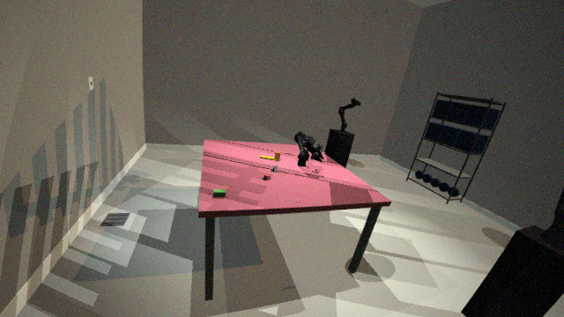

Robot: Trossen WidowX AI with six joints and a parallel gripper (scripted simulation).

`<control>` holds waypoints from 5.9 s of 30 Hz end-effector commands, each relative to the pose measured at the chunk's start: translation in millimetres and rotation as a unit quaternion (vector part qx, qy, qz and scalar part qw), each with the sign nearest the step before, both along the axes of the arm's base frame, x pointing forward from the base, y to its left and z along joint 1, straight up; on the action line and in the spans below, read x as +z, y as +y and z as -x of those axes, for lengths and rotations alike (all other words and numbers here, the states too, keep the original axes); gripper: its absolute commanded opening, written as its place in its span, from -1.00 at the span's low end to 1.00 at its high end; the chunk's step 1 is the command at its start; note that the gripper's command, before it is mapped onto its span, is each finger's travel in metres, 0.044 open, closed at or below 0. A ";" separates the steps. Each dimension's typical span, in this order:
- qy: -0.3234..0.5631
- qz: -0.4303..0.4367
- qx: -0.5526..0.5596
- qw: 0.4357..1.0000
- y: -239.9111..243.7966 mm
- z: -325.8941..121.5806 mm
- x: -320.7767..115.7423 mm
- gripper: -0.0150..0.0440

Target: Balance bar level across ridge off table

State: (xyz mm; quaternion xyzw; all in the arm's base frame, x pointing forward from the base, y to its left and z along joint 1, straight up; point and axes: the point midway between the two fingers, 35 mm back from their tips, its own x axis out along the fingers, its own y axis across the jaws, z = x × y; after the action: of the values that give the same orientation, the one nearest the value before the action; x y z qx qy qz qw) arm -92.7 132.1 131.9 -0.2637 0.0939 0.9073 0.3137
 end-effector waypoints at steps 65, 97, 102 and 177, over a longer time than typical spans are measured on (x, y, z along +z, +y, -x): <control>0.040 0.262 -0.613 0.744 14.0 -234.7 47.4 0.58; 0.126 0.347 -0.800 0.474 -91.0 -333.1 56.9 0.58; 0.140 0.359 -0.819 0.425 -113.8 -343.3 57.0 0.58; 0.228 0.408 -0.874 0.134 -263.6 -361.8 -82.2 0.58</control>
State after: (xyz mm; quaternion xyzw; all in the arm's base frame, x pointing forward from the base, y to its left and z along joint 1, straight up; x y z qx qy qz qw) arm 270.5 -131.5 56.9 0.1238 0.6825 -0.1288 0.7087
